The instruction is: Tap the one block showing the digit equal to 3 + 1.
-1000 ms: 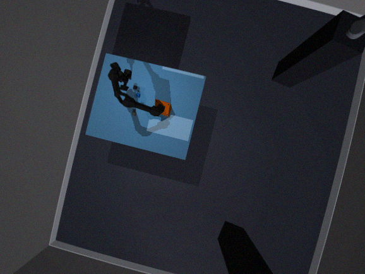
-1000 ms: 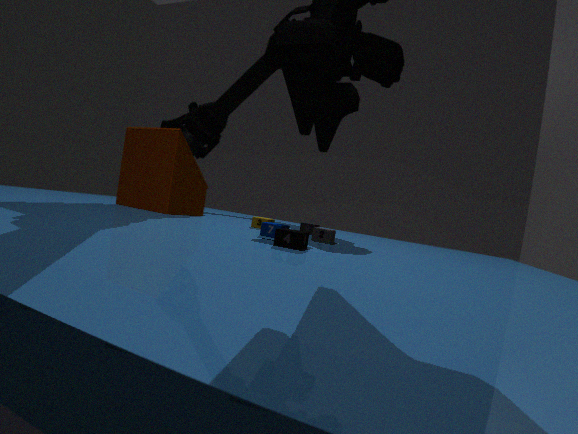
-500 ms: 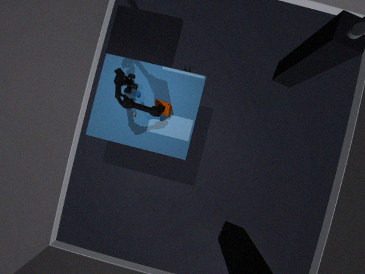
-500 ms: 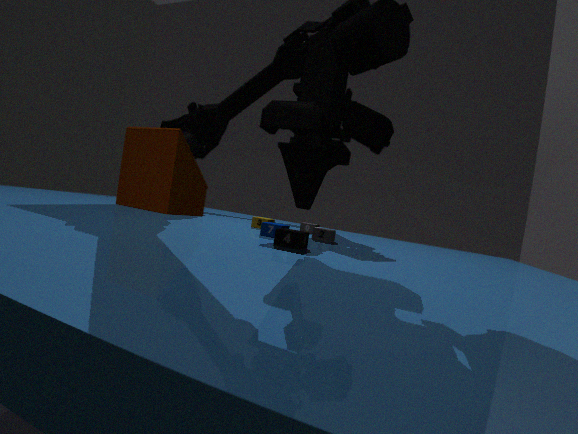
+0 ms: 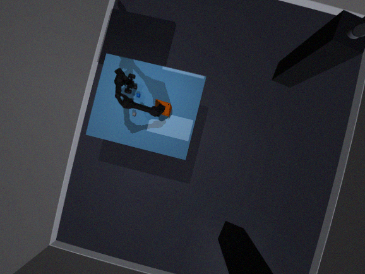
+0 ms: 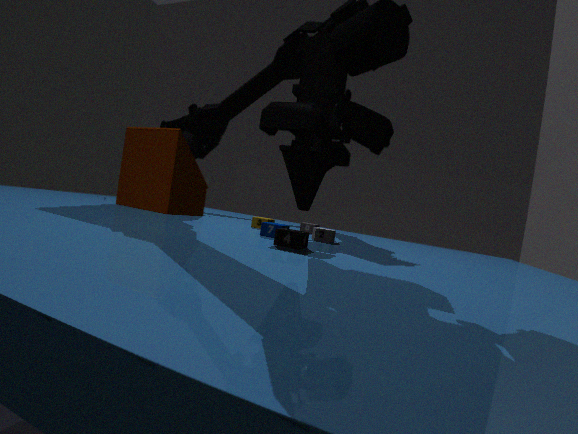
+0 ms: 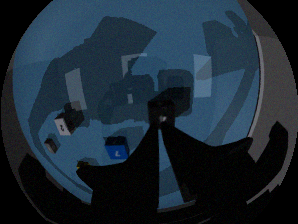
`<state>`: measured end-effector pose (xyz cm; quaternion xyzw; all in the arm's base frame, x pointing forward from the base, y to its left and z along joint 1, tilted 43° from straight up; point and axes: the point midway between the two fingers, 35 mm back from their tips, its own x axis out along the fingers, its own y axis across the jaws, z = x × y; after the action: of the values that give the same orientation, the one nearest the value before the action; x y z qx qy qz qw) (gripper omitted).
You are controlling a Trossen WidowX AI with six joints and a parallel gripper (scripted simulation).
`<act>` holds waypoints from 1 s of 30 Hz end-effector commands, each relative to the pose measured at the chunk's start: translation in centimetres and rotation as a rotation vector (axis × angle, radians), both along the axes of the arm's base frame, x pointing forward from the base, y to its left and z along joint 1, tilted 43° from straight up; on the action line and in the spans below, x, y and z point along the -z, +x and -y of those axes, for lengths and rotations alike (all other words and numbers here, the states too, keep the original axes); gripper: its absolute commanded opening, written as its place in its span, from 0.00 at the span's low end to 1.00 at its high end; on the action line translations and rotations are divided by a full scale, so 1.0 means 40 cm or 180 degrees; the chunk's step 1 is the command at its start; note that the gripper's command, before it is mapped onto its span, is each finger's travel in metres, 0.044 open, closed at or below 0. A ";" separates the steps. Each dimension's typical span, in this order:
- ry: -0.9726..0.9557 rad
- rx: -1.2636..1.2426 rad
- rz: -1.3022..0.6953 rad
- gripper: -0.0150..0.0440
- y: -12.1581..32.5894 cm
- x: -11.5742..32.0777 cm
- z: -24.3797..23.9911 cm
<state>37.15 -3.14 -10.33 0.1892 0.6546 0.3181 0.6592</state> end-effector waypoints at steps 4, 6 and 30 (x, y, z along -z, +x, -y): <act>0.0014 0.0003 -0.0021 0.29 -0.003 0.023 -0.022; 0.0014 0.0003 -0.0021 0.29 -0.004 0.029 -0.027; 0.0012 0.0003 -0.0017 0.29 -0.002 0.007 -0.007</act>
<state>36.94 -1.32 -12.01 0.1917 0.6562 0.3203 0.6557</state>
